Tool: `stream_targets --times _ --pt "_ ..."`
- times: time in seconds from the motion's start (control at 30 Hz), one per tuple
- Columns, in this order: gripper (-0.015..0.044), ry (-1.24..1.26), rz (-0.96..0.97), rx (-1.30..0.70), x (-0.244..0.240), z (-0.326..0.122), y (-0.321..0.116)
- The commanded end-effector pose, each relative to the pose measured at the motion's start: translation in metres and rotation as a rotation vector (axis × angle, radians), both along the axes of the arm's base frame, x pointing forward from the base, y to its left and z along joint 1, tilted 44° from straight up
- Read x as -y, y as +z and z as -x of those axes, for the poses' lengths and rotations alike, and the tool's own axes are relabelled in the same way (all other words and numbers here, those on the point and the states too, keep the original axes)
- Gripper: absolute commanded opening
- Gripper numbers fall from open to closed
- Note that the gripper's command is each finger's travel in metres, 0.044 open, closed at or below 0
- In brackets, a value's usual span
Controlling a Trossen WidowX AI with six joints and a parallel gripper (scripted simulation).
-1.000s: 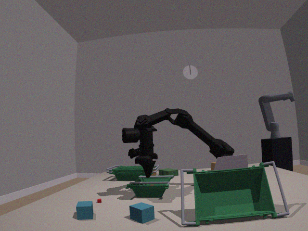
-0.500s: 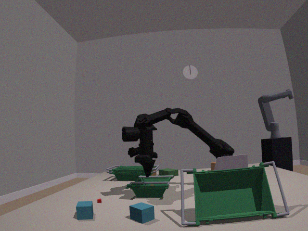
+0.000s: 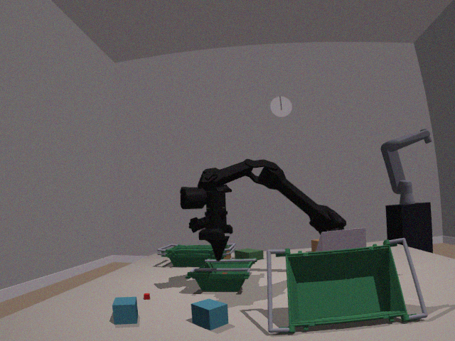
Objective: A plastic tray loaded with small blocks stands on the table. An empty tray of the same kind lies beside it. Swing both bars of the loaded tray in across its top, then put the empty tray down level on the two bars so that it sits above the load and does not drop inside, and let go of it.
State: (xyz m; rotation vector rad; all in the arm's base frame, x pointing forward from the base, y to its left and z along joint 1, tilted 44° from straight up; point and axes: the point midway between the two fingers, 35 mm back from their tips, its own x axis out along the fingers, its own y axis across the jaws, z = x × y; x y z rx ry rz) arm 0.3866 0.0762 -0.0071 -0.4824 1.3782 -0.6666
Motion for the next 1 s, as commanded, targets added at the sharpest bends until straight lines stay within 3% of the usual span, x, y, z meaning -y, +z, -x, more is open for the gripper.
stream_targets --times 0.0,0.17,0.37,0.4,0.47,0.77,0.97 --pt "0.0000 0.002 0.001 -0.002 0.001 0.000 -0.001" --pt "0.0000 0.002 -0.001 -0.002 -0.013 0.000 0.013" --pt "0.0000 0.000 -0.002 -0.002 -0.056 0.007 0.060" --pt "0.0000 -0.001 0.005 -0.013 -0.037 0.004 0.039" --pt "0.0000 -0.002 -0.007 -0.011 -0.048 0.008 0.034" --pt "0.0000 -0.010 -0.088 -0.014 -0.138 0.058 -0.012" --pt "0.0000 0.005 -0.110 -0.032 -0.213 0.129 -0.053"
